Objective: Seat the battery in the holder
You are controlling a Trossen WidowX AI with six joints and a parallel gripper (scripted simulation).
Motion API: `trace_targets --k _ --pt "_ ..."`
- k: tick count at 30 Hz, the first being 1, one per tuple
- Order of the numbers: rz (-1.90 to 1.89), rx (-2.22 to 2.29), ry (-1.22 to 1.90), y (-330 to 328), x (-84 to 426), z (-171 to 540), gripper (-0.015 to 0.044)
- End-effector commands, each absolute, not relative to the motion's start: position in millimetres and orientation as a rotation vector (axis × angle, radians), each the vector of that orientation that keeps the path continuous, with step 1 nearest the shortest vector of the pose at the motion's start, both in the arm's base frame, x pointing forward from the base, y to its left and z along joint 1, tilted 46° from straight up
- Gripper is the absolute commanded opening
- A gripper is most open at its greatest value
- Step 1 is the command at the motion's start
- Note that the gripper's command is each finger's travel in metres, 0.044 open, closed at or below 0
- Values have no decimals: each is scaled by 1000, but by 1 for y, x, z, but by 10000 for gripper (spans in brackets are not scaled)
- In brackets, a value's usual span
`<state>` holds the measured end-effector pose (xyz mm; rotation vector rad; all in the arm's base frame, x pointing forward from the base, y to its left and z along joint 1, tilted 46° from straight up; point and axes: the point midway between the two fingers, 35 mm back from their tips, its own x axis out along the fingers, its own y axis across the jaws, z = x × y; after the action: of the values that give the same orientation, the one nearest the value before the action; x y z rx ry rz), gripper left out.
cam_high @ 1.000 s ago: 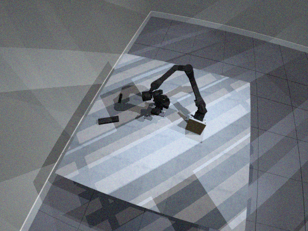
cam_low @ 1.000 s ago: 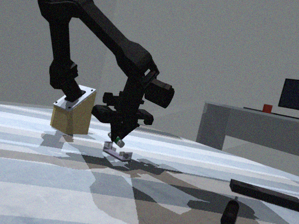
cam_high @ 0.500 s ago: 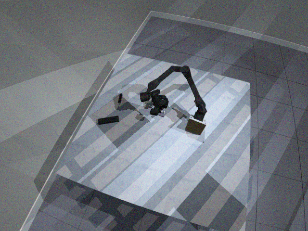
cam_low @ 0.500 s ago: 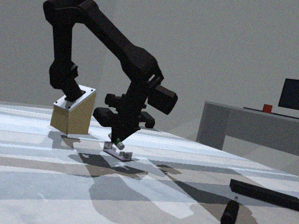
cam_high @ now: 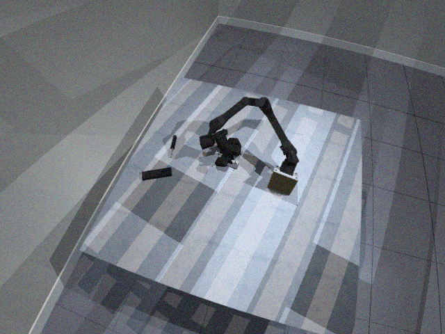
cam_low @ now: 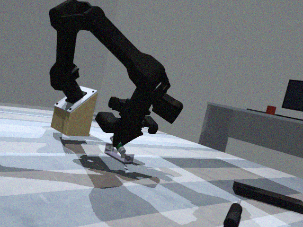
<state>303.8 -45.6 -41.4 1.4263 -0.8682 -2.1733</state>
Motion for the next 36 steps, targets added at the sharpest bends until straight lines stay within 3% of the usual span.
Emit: trace_targets --k 1,36 --pt "-2195 1413 -883 -46 305 -42 58" --pt "-2254 1343 -913 -51 320 -46 58"
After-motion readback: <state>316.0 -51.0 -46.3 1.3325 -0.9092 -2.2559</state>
